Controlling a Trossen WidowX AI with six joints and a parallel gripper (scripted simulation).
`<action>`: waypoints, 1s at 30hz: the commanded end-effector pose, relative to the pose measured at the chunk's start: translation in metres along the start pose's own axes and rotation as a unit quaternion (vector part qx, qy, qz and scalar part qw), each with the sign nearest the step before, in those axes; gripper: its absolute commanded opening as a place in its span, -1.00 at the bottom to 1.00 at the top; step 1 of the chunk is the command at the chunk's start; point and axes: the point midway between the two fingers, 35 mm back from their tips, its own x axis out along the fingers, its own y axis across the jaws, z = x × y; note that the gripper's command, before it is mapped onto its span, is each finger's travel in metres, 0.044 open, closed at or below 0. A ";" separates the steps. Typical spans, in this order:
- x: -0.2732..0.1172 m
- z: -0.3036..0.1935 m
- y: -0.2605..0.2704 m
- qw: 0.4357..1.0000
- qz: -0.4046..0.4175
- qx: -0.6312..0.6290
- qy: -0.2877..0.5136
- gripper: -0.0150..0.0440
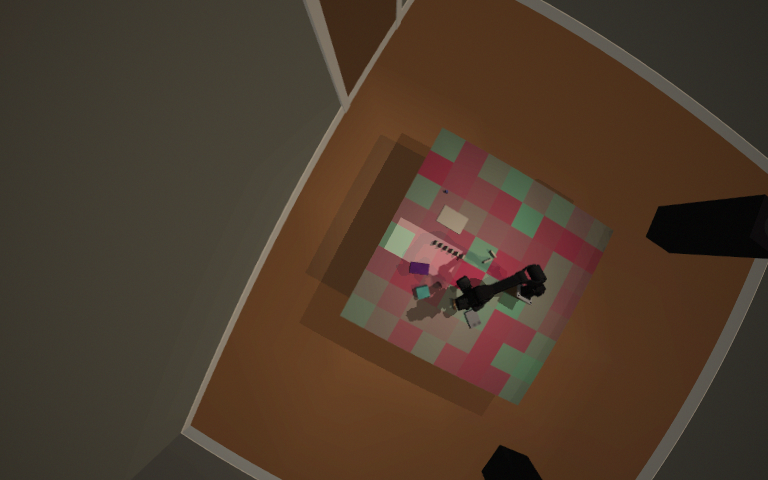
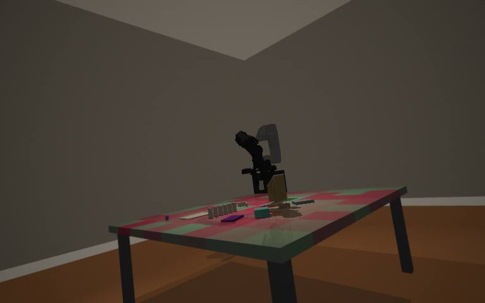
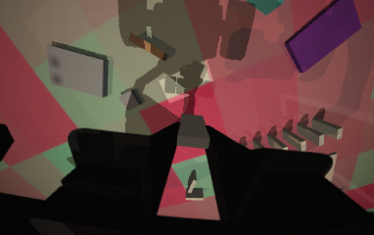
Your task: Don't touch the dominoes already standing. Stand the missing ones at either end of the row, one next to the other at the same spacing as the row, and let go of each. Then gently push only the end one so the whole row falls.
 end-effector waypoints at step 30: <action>-0.030 -0.123 -0.112 0.864 -0.004 0.503 0.001 -0.13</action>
